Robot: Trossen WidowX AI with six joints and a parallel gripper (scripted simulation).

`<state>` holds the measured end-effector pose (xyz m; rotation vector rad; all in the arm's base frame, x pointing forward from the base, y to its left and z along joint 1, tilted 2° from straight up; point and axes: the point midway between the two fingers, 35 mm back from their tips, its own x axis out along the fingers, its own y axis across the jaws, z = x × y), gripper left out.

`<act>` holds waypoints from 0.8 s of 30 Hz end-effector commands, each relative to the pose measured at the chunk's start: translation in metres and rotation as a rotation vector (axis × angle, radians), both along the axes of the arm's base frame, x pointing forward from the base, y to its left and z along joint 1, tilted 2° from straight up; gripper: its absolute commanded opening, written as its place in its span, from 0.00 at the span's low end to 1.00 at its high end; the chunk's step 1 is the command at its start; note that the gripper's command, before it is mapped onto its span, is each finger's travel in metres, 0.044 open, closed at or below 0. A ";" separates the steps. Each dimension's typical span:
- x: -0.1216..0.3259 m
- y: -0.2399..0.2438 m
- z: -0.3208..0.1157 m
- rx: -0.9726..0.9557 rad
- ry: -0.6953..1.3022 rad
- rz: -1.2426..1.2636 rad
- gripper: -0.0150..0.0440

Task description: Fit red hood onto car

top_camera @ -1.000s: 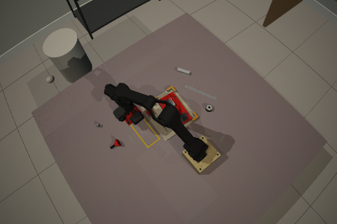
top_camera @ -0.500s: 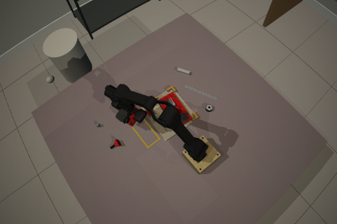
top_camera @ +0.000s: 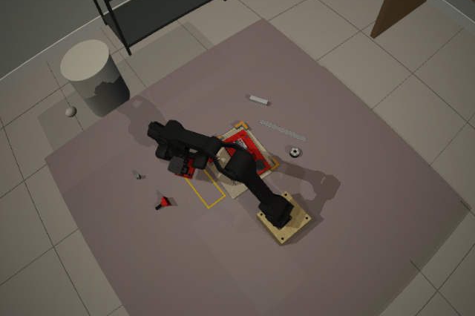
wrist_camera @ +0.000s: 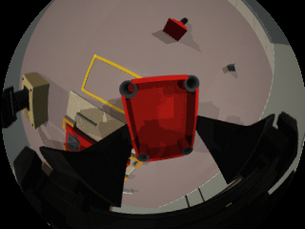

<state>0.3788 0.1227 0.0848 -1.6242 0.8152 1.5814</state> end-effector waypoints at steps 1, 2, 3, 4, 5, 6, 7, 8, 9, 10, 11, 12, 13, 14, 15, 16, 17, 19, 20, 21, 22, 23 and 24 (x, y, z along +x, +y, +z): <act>-0.001 0.000 0.002 -0.006 -0.010 0.086 0.25; -0.002 0.000 0.002 -0.007 -0.011 0.105 0.25; -0.002 0.001 0.002 -0.008 -0.012 0.124 0.25; -0.002 0.001 0.002 -0.009 -0.013 0.143 0.25; -0.003 0.001 0.001 -0.010 -0.014 0.162 0.25; -0.003 0.001 0.001 -0.011 -0.015 0.182 0.25; -0.003 0.001 0.001 -0.012 -0.015 0.201 0.25; -0.004 0.001 0.001 -0.013 -0.016 0.220 0.25; -0.004 0.001 0.001 -0.014 -0.017 0.239 0.25; -0.005 0.001 0.001 -0.015 -0.018 0.258 0.25; -0.005 0.002 0.001 -0.016 -0.019 0.278 0.25; -0.005 0.002 0.001 -0.017 -0.020 0.297 0.25; -0.006 0.002 0.001 -0.018 -0.020 0.316 0.25; -0.006 0.002 0.001 -0.019 -0.021 0.335 0.25; -0.006 0.002 0.001 -0.020 -0.022 0.354 0.25; -0.007 0.002 0.001 -0.021 -0.023 0.374 0.25; -0.007 0.002 0.001 -0.022 -0.024 0.393 0.25; -0.008 0.002 0.001 -0.024 -0.025 0.431 0.25; -0.008 0.003 0.001 -0.025 -0.026 0.450 0.25; -0.009 0.003 0.001 -0.026 -0.027 0.469 0.25; -0.009 0.003 0.001 -0.027 -0.028 0.489 0.25; -0.010 0.003 0.001 -0.028 -0.029 0.508 0.25; -0.010 0.003 0.001 -0.029 -0.030 0.527 0.25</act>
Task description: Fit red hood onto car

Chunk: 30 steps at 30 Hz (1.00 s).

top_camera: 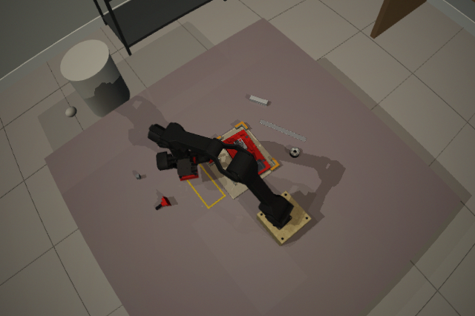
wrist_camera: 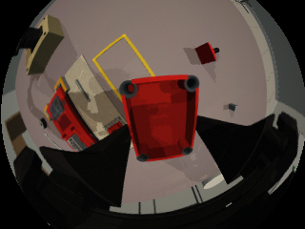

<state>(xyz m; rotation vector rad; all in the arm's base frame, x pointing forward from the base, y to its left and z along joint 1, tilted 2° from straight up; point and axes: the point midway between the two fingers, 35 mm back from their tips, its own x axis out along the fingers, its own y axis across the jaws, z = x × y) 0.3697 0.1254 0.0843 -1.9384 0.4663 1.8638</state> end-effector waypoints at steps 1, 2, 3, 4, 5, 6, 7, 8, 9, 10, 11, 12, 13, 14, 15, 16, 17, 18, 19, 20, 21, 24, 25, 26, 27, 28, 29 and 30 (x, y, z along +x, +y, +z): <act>-0.001 0.000 0.001 -0.006 -0.010 0.086 0.25; -0.002 0.000 0.001 -0.007 -0.011 0.105 0.25; -0.002 0.001 0.001 -0.008 -0.012 0.124 0.25; -0.002 0.001 0.001 -0.009 -0.013 0.143 0.25; -0.003 0.001 0.001 -0.010 -0.014 0.162 0.25; -0.003 0.001 0.001 -0.011 -0.015 0.182 0.25; -0.003 0.001 0.001 -0.012 -0.015 0.201 0.25; -0.004 0.001 0.001 -0.013 -0.016 0.220 0.25; -0.004 0.001 0.001 -0.014 -0.017 0.239 0.25; -0.005 0.001 0.001 -0.015 -0.018 0.258 0.25; -0.005 0.001 0.001 -0.016 -0.019 0.278 0.25; -0.005 0.001 0.001 -0.017 -0.019 0.297 0.25; -0.006 0.002 0.001 -0.018 -0.020 0.316 0.25; -0.006 0.002 0.001 -0.019 -0.021 0.335 0.25; -0.007 0.002 0.001 -0.021 -0.022 0.354 0.25; -0.007 0.002 0.001 -0.022 -0.023 0.374 0.25; -0.007 0.002 0.001 -0.023 -0.023 0.393 0.25; -0.008 0.002 0.001 -0.024 -0.024 0.412 0.25; -0.008 0.002 0.001 -0.025 -0.025 0.431 0.25; -0.009 0.002 0.001 -0.026 -0.026 0.450 0.25; -0.009 0.002 0.001 -0.027 -0.026 0.466 0.25; -0.009 0.002 0.001 -0.027 -0.027 0.479 0.25; -0.009 0.002 0.001 -0.027 -0.027 0.479 0.25; -0.009 0.002 0.001 -0.027 -0.027 0.479 0.25; -0.009 0.002 0.000 -0.027 -0.027 0.479 0.25; -0.009 0.003 -0.003 -0.027 -0.027 0.479 0.25; -0.008 0.003 -0.006 -0.027 -0.027 0.479 0.25; -0.007 0.003 -0.010 -0.027 -0.027 0.479 0.25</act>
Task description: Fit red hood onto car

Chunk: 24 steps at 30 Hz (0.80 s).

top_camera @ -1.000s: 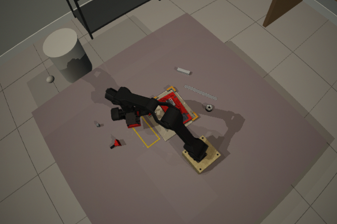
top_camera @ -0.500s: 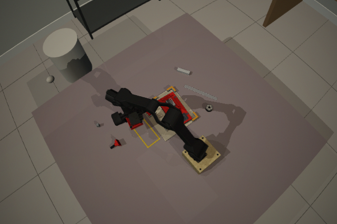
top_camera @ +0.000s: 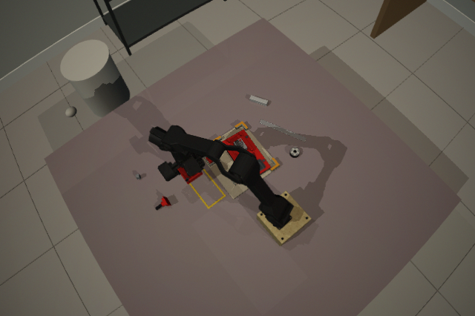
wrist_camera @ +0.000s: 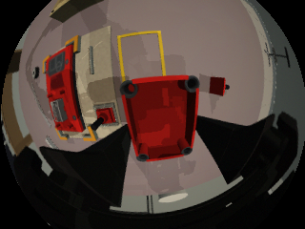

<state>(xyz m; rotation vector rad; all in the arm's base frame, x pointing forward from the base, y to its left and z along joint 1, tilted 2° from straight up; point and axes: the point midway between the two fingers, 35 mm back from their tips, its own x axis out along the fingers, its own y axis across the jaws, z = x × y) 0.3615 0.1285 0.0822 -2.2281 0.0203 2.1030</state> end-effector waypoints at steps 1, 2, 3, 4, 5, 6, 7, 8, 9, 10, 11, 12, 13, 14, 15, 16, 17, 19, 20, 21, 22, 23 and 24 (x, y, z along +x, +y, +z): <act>0.001 0.000 -0.013 -0.004 0.000 0.012 0.25; 0.002 0.001 -0.019 -0.004 0.000 0.012 0.25; 0.003 0.001 -0.025 -0.004 0.000 0.012 0.25; 0.003 0.001 -0.032 -0.004 0.000 0.012 0.25; 0.003 0.002 -0.038 -0.004 0.001 0.012 0.25; 0.004 0.002 -0.045 -0.004 0.001 0.012 0.25; 0.004 0.002 -0.052 -0.004 0.001 0.012 0.25; 0.004 0.002 -0.058 -0.004 0.001 0.012 0.25; 0.004 0.002 -0.065 -0.004 0.001 0.012 0.25; 0.003 0.002 -0.070 -0.004 0.001 0.012 0.25; 0.003 0.002 -0.074 -0.004 0.001 0.012 0.25; 0.003 0.002 -0.075 -0.004 0.001 0.012 0.25; 0.003 0.002 -0.075 -0.004 0.001 0.012 0.25; 0.003 0.002 -0.075 -0.004 0.001 0.012 0.25; 0.001 0.002 -0.072 -0.006 0.017 0.007 0.30; 0.001 0.002 -0.072 -0.006 0.017 0.007 0.34; 0.001 0.002 -0.072 -0.006 0.017 0.007 0.39; 0.001 0.002 -0.072 -0.006 0.017 0.007 0.48; 0.001 0.002 -0.072 -0.006 0.017 0.007 0.52; 0.001 0.002 -0.072 -0.006 0.017 0.007 0.57; 0.001 0.002 -0.072 -0.006 0.017 0.007 0.61; 0.001 0.002 -0.072 -0.006 0.017 0.007 0.65; 0.001 0.002 -0.072 -0.006 0.017 0.007 0.70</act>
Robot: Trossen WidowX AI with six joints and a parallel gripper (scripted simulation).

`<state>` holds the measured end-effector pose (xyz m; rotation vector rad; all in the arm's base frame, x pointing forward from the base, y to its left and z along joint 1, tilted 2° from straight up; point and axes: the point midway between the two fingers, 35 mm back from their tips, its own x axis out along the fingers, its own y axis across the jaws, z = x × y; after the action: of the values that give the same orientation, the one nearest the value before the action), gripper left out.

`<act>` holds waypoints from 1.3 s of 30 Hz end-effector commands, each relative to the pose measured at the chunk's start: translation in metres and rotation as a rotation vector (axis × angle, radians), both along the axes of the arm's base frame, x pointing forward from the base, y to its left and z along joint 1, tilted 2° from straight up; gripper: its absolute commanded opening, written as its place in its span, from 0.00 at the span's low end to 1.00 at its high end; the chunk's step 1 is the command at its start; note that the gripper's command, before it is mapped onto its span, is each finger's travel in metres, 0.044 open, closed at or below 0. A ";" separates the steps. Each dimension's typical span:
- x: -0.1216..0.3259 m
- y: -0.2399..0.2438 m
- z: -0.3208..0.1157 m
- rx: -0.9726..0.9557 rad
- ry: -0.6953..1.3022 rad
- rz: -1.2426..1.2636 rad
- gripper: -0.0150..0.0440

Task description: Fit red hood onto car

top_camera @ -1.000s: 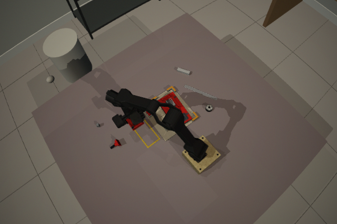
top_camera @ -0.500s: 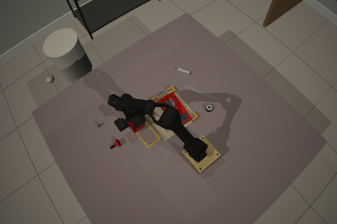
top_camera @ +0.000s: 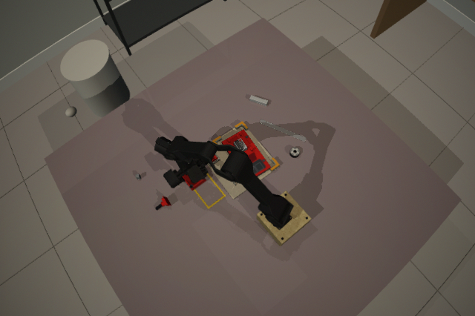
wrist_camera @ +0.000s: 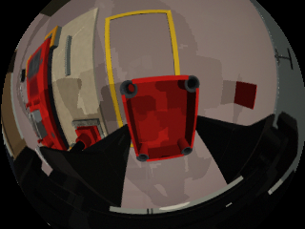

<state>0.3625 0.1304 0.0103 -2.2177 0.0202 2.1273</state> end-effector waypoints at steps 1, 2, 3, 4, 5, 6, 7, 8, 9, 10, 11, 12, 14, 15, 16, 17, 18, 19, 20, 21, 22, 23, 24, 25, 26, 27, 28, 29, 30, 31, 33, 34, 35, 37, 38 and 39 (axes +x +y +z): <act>0.000 0.000 0.000 0.000 0.001 0.000 0.74; 0.000 0.000 0.000 0.000 0.001 0.000 0.79; 0.000 0.000 0.000 0.000 0.001 0.000 0.83; 0.000 0.000 0.000 0.000 0.001 0.000 0.88; 0.000 0.000 0.000 0.000 0.001 0.000 0.92; 0.000 0.000 0.000 0.000 0.001 0.000 0.97; 0.000 0.000 0.000 0.000 0.001 0.000 1.00; 0.000 0.000 0.000 0.000 0.001 0.000 1.00; 0.000 0.000 0.000 0.000 0.001 0.000 1.00; 0.000 0.000 0.000 0.000 0.001 0.000 1.00; 0.000 0.000 0.002 0.000 0.001 0.000 1.00; 0.000 0.000 0.006 0.000 0.000 0.000 1.00; 0.000 0.000 0.018 0.001 -0.002 0.000 1.00; 0.000 -0.001 0.026 0.001 -0.004 0.000 1.00; 0.000 -0.001 0.037 0.002 -0.006 0.000 1.00; -0.001 -0.001 0.047 0.003 -0.008 0.000 1.00; -0.001 -0.002 0.057 0.003 -0.010 0.000 1.00; -0.003 -0.003 0.066 0.004 -0.011 0.000 1.00; -0.004 -0.003 0.074 0.004 -0.013 0.000 1.00; -0.004 -0.003 0.078 0.004 -0.014 0.000 1.00; -0.005 -0.004 0.080 0.004 -0.014 0.000 1.00; -0.005 -0.004 0.080 0.004 -0.014 0.000 1.00; -0.005 -0.004 0.080 0.004 -0.014 0.000 1.00; -0.002 -0.002 0.072 0.007 -0.021 -0.004 1.00; -0.002 -0.002 0.072 0.007 -0.021 -0.004 1.00; -0.002 -0.002 0.072 0.007 -0.021 -0.004 1.00; -0.002 -0.002 0.072 0.007 -0.021 -0.004 1.00; -0.002 -0.002 0.072 0.007 -0.021 -0.004 1.00; -0.002 -0.002 0.072 0.007 -0.021 -0.004 1.00; -0.002 -0.002 0.072 0.007 -0.021 -0.004 1.00; -0.002 -0.002 0.072 0.007 -0.021 -0.004 1.00; -0.002 -0.002 0.072 0.007 -0.021 -0.004 1.00; -0.002 -0.002 0.072 0.007 -0.021 -0.004 1.00; -0.002 -0.002 0.072 0.007 -0.024 -0.013 1.00; -0.001 -0.002 0.070 0.007 -0.034 -0.042 1.00; 0.000 -0.001 0.068 0.007 -0.049 -0.090 1.00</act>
<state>0.3616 0.1286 0.0815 -2.2309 0.0361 2.0781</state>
